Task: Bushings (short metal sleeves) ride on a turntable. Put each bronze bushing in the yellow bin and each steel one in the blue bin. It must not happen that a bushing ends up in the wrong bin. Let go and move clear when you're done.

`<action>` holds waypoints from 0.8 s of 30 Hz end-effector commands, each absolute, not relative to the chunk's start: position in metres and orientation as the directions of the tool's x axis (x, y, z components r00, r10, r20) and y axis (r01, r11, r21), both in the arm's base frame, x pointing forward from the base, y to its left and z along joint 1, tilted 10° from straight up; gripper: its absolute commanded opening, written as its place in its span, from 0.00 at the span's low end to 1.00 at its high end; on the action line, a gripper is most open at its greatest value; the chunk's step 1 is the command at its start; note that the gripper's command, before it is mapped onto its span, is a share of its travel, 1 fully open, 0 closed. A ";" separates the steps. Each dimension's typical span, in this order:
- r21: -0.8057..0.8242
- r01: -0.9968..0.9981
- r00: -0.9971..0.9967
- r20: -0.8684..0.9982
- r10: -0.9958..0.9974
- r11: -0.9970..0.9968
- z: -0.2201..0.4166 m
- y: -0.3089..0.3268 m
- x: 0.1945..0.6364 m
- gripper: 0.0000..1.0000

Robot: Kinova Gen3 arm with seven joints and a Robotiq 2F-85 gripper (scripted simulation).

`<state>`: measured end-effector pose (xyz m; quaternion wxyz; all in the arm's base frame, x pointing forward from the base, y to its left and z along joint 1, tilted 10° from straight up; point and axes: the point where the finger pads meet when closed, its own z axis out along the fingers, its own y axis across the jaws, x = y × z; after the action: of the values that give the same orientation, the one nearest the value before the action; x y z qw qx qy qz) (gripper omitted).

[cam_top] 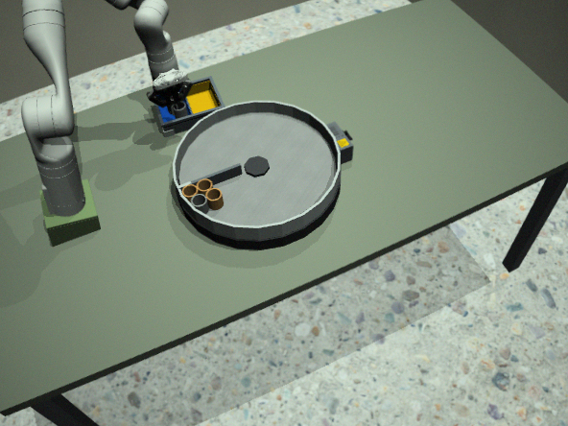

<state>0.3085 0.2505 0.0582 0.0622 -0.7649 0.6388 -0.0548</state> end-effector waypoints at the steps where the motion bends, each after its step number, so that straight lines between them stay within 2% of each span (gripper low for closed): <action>1: -0.166 -0.970 0.177 0.004 -0.984 -0.175 0.059 0.250 0.309 0.00; 24: -0.166 -0.970 0.177 0.004 -0.984 -0.175 0.047 0.251 0.311 0.00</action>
<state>0.3105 0.2508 0.0464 0.0622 -0.7649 0.6388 -0.0548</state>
